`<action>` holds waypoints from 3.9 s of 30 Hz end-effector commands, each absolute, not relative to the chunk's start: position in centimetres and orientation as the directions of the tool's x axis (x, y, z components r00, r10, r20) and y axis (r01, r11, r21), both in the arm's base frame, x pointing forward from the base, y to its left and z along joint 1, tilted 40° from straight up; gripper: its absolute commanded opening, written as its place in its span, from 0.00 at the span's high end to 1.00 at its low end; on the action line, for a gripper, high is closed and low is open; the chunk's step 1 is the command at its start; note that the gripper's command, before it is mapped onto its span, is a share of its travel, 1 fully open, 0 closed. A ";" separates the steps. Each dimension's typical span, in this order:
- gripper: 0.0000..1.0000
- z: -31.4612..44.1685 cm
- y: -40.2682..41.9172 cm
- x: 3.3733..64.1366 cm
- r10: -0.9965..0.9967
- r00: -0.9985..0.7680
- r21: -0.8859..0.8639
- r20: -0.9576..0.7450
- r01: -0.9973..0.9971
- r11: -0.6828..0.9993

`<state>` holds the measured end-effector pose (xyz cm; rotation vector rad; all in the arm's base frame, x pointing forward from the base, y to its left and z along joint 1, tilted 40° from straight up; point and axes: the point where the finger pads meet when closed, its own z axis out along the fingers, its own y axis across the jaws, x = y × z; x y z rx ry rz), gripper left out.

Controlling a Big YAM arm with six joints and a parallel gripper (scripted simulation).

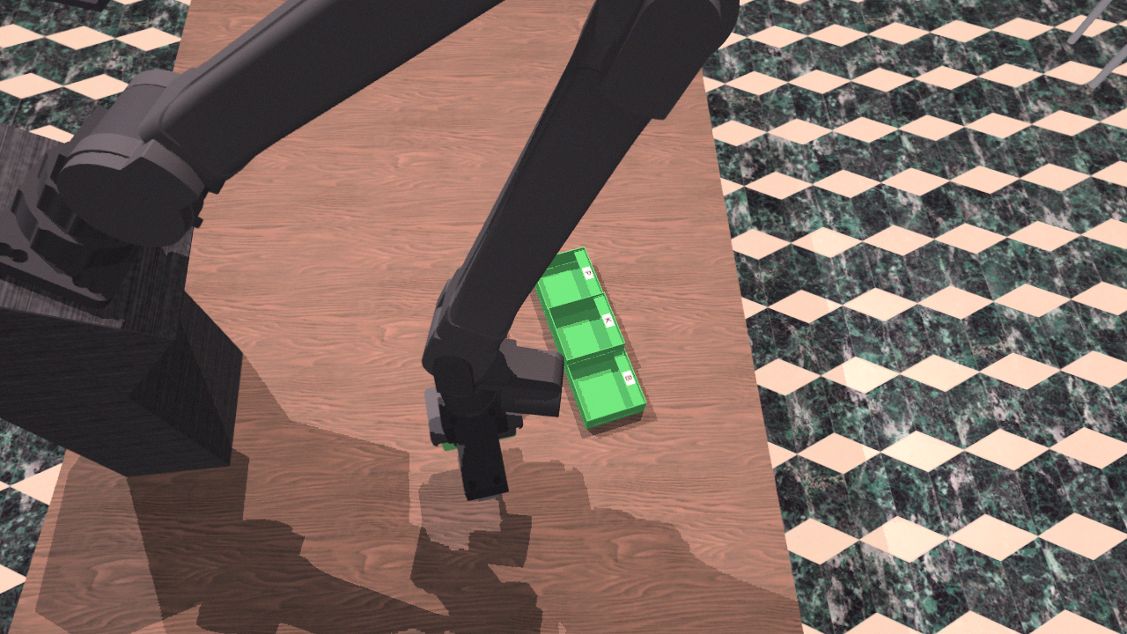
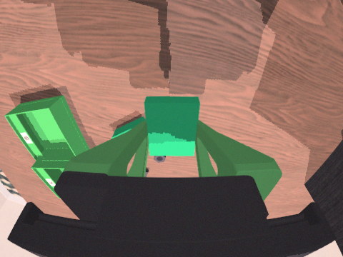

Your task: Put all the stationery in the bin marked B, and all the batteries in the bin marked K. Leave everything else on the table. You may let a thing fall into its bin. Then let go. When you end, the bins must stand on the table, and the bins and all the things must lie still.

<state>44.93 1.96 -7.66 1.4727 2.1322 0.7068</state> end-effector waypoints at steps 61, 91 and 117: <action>0.66 3.7 11.2 55.5 0.350 -0.759 0.337 -0.549 0.182 0.924; 0.66 3.4 11.6 55.3 -0.345 -0.686 -0.108 -0.641 -0.364 0.925; 0.66 2.3 11.1 56.6 -0.398 -0.662 -0.147 -0.635 -0.403 0.903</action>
